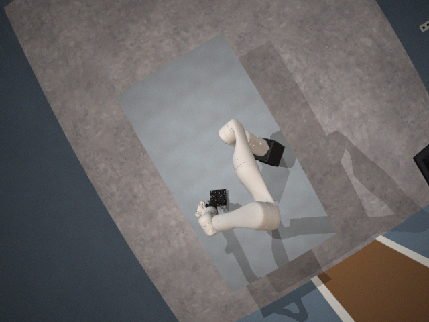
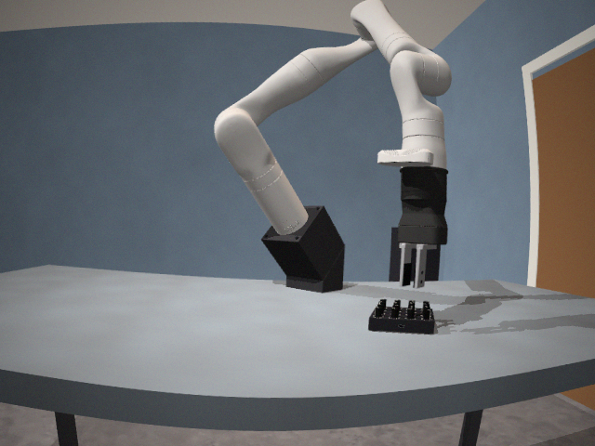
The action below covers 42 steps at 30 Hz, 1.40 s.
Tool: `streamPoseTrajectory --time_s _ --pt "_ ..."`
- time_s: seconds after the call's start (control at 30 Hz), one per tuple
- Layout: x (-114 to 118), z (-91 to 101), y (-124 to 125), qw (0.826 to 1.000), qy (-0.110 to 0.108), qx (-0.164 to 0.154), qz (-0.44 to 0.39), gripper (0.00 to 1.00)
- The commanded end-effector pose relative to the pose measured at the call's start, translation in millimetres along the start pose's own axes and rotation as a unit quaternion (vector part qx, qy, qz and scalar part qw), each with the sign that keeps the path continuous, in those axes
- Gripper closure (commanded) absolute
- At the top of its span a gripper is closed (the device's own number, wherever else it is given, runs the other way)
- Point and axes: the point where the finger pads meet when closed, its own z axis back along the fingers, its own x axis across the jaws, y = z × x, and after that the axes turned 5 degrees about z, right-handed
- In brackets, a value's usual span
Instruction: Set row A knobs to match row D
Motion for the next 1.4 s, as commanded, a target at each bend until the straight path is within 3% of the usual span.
streamPoseTrajectory --time_s 0.0,0.33,0.4,0.9,0.97,1.37 --pt "1 0.3 0 0.999 -0.001 0.005 -0.033 0.54" --pt "5 3.1 -5 0.98 0.002 0.005 -0.2 0.54" --pt "5 3.1 -5 0.98 0.002 0.005 -0.2 0.54" --pt "9 6.5 -14 0.922 0.004 0.002 -0.387 0.54" --pt "9 6.5 -14 0.922 0.004 0.002 -0.387 0.54" --pt "9 8.2 -20 0.881 0.006 0.001 -0.473 0.54"
